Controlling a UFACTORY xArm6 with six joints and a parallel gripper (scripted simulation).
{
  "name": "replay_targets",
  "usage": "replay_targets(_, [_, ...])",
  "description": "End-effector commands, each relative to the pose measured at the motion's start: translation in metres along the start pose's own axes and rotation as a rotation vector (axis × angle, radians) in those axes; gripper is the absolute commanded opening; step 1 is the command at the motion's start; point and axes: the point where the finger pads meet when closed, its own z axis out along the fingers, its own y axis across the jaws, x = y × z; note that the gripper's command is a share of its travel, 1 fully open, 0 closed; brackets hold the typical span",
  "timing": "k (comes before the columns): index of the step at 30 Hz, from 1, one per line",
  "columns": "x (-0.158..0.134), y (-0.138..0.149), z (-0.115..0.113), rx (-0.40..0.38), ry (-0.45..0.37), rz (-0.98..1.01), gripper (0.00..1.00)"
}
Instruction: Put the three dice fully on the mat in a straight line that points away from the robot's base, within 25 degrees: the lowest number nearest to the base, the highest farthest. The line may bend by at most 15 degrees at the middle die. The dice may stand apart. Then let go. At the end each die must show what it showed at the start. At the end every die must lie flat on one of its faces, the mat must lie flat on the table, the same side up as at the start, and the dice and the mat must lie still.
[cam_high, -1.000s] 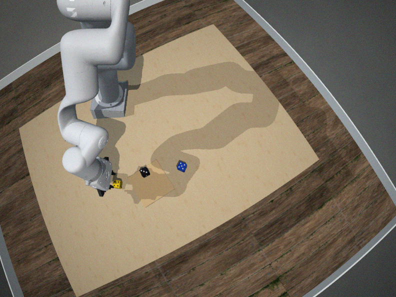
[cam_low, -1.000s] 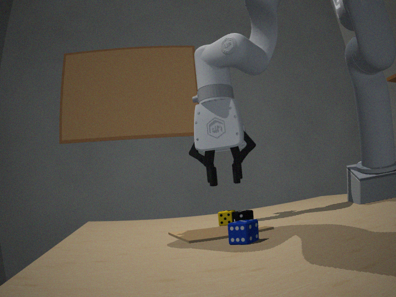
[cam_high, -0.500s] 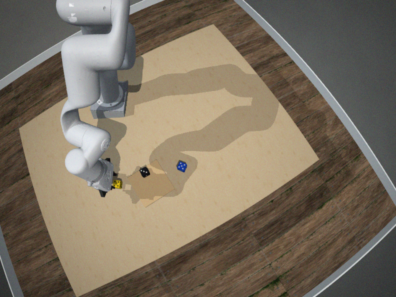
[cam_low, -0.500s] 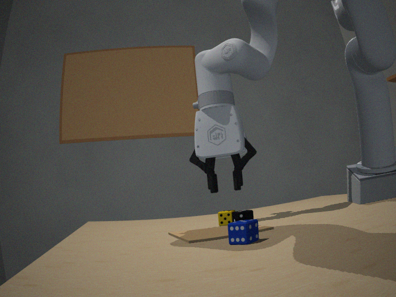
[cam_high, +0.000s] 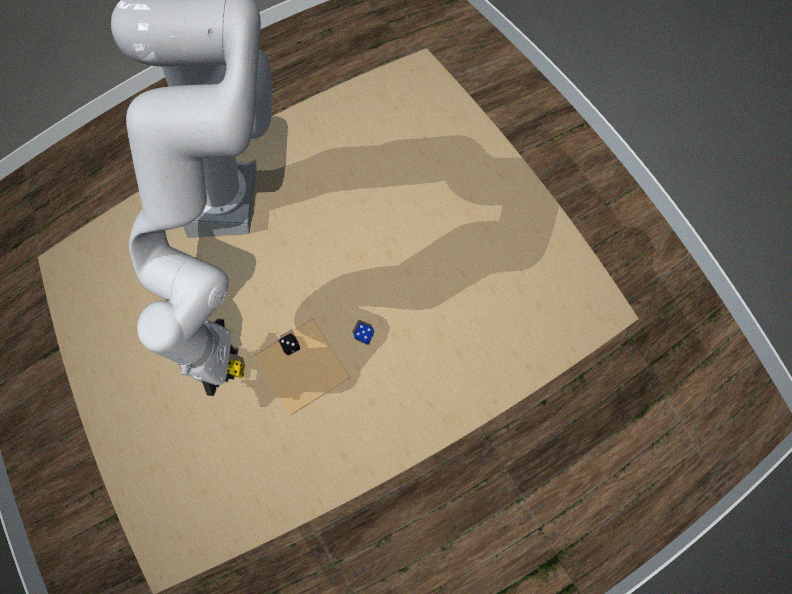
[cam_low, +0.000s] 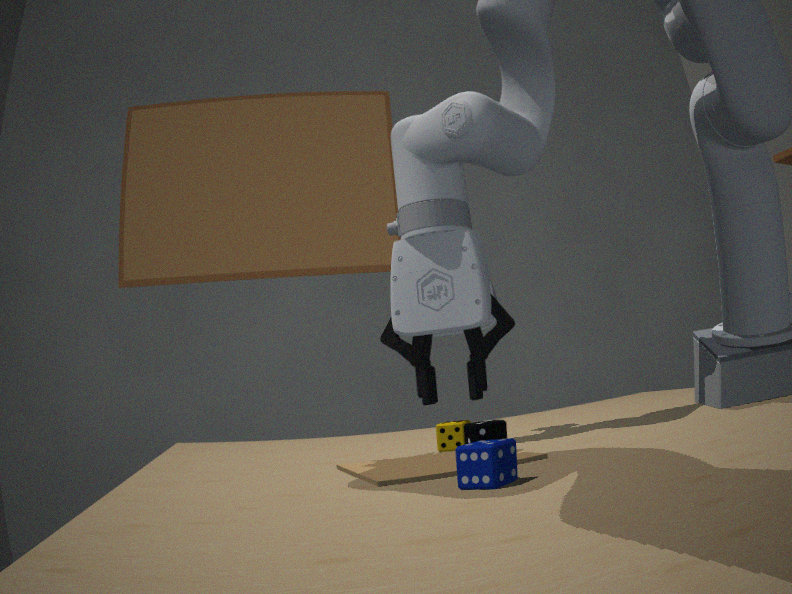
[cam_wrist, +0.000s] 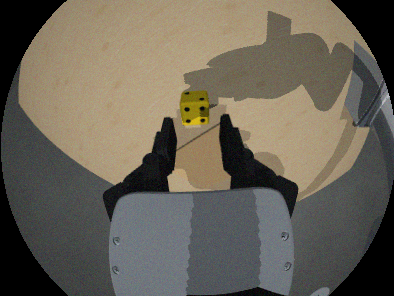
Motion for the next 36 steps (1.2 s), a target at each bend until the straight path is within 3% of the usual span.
replay_targets(1, [-0.0006,-0.0017,0.0061,0.004,-0.001,-0.001,0.47])
replay_targets(36, [-0.0007,-0.0018,0.0138,0.004,-0.001,-0.001,0.47])
